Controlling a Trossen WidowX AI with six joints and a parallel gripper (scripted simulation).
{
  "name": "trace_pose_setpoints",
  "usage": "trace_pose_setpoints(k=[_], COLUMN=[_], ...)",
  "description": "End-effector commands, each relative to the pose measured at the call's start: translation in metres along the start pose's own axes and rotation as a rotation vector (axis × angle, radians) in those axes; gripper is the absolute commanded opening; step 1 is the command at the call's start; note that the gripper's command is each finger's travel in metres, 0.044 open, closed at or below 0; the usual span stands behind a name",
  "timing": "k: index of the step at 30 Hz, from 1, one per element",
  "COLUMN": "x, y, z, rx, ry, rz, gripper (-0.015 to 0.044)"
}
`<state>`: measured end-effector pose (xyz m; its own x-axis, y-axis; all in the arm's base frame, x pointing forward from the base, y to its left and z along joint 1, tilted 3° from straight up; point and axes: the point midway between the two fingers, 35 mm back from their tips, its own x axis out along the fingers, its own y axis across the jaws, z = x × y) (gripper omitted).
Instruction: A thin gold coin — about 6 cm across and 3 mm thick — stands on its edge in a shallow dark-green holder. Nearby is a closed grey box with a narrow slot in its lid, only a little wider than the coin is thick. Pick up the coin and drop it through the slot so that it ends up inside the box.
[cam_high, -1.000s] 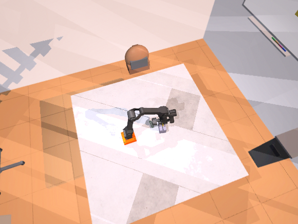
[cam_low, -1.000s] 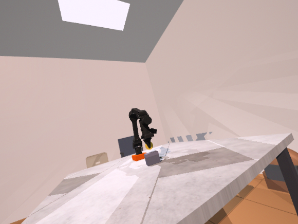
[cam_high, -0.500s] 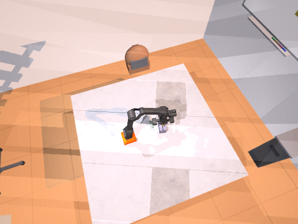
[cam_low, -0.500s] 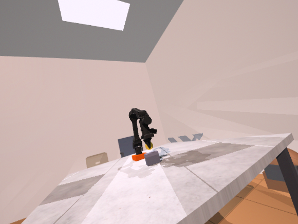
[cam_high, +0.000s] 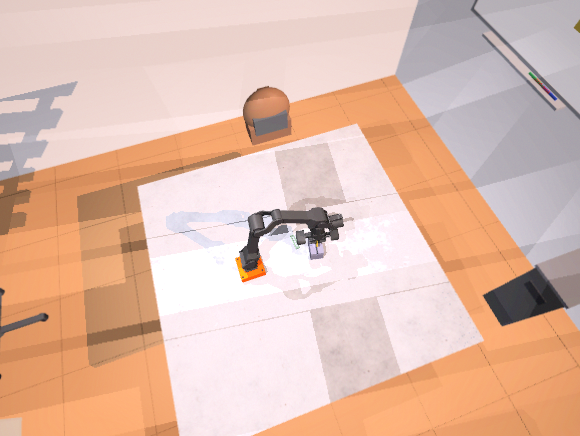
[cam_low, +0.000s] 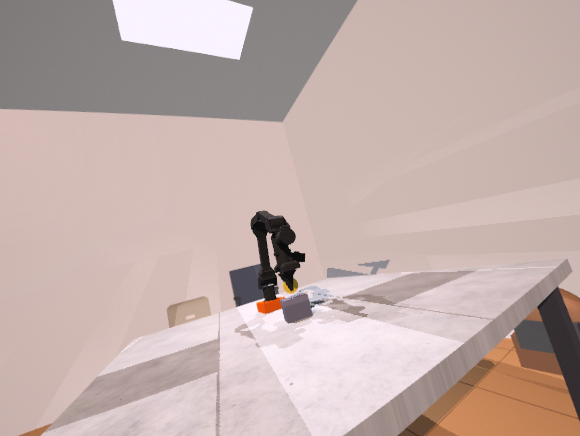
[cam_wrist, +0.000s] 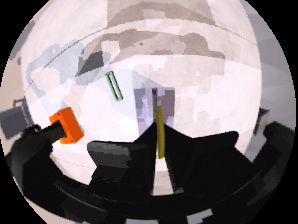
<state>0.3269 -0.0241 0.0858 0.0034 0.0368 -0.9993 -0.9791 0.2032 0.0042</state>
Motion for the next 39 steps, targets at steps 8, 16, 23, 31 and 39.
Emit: trace_pose_setpoints(k=[8,16,23,31,39], x=[0.0061,0.0098,0.0100,0.0100,0.0070], y=[0.0005,0.0004,0.0000,0.0000,-0.0002], z=[0.0000,0.0000,0.0000,0.0000,0.0001], rx=[-0.006,-0.004,-0.002,-0.002,-0.002], ry=[0.001,0.001,0.000,0.000,0.000], rz=[0.003,0.003,0.000,0.000,0.000], gripper=[0.0000,0.0000,0.0026,0.0161,0.0213])
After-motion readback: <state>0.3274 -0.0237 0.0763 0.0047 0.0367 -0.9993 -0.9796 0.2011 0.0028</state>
